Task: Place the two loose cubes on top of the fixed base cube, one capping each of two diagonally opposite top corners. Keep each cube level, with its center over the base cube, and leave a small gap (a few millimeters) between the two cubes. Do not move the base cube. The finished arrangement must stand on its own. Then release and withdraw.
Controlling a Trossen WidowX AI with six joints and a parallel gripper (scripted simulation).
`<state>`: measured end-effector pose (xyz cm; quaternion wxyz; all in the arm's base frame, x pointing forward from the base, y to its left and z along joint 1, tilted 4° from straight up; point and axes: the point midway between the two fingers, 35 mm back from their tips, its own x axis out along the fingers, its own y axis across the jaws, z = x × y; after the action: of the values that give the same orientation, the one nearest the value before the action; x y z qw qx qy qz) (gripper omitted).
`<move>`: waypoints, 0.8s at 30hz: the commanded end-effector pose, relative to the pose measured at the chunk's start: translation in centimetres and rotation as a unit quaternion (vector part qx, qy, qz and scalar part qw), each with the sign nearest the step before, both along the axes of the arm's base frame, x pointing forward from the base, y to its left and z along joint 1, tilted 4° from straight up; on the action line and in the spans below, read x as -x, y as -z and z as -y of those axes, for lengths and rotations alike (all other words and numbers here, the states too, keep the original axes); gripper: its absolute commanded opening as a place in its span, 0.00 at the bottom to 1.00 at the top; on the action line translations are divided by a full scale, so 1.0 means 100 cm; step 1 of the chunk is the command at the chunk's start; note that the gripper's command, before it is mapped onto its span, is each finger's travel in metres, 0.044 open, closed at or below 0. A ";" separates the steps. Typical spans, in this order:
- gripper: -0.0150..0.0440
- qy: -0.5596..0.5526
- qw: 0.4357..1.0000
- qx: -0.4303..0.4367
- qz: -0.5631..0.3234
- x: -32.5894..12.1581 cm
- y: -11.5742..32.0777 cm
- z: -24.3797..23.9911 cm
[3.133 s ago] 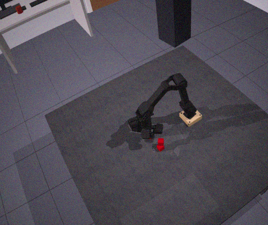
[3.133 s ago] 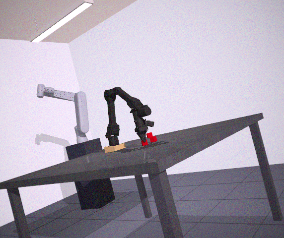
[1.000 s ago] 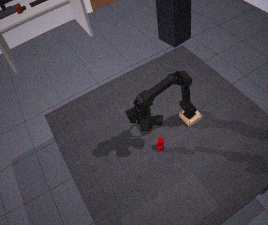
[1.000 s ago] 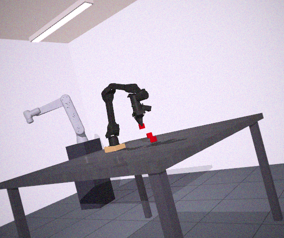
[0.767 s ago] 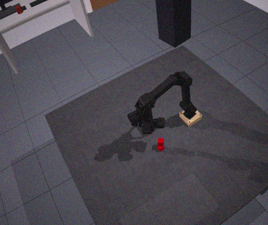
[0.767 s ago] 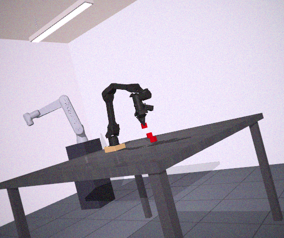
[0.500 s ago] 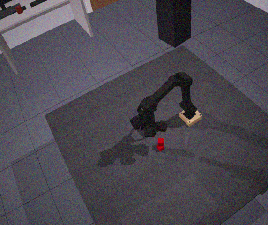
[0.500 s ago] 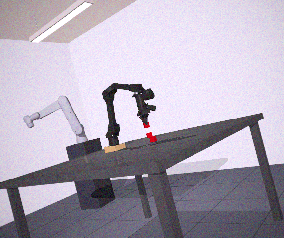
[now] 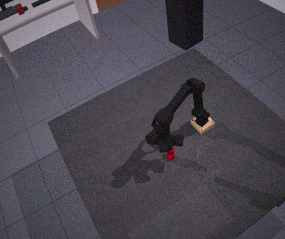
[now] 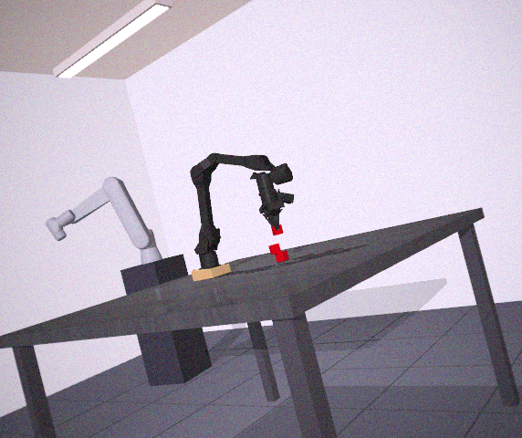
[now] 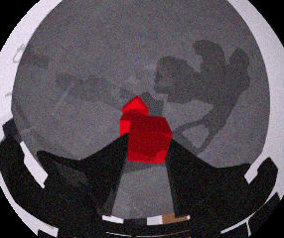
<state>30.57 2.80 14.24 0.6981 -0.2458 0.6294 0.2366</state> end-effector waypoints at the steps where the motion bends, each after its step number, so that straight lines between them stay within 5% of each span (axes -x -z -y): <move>1: 0.43 0.003 1.000 0.001 0.001 -0.001 0.001 -0.013; 24: 0.43 0.003 1.000 0.001 0.001 -0.001 0.033 -0.024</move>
<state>30.66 5.31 11.18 0.6990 -0.2453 0.6285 0.2370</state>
